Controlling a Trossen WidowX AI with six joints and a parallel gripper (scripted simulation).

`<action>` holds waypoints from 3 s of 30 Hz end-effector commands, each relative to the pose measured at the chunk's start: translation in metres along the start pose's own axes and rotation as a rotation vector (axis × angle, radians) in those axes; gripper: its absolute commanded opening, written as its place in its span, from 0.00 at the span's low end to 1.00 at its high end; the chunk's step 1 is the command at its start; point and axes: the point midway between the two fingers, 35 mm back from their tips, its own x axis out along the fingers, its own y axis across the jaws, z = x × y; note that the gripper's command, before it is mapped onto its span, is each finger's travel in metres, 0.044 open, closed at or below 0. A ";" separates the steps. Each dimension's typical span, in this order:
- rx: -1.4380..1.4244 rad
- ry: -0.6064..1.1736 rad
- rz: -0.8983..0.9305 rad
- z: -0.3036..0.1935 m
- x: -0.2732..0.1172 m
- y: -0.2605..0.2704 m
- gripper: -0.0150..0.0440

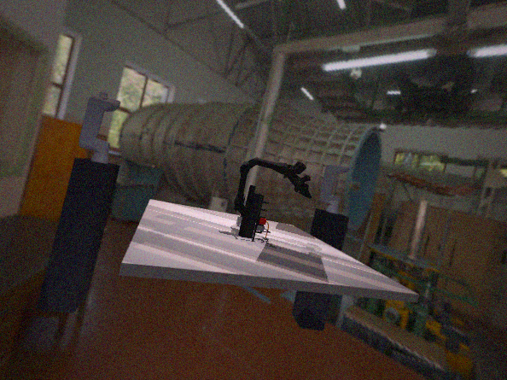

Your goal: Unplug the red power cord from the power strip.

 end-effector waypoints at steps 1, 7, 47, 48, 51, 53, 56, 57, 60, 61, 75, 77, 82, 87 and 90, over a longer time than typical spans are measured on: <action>-0.214 0.265 0.002 -0.074 0.009 -0.026 0.53; -0.514 0.610 0.112 -0.169 -0.004 -0.054 0.53; -0.798 0.904 0.330 -0.257 -0.055 -0.101 0.53; -0.798 0.904 0.330 -0.258 -0.056 -0.102 0.53; -0.799 0.904 0.330 -0.260 -0.059 -0.105 0.53; -0.799 0.905 0.330 -0.261 -0.061 -0.107 0.53; -0.799 0.905 0.330 -0.262 -0.061 -0.108 0.53; -0.799 0.905 0.330 -0.262 -0.061 -0.108 0.53; -0.799 0.905 0.330 -0.262 -0.061 -0.108 0.53; -0.799 0.905 0.330 -0.263 -0.060 -0.108 0.53; -0.795 0.902 0.330 -0.269 -0.055 -0.108 0.48; -0.795 0.902 0.330 -0.269 -0.055 -0.108 0.39; -0.795 0.902 0.330 -0.269 -0.055 -0.108 0.30; -0.795 0.902 0.330 -0.269 -0.055 -0.107 0.25; -0.795 0.901 0.330 -0.268 -0.053 -0.106 0.25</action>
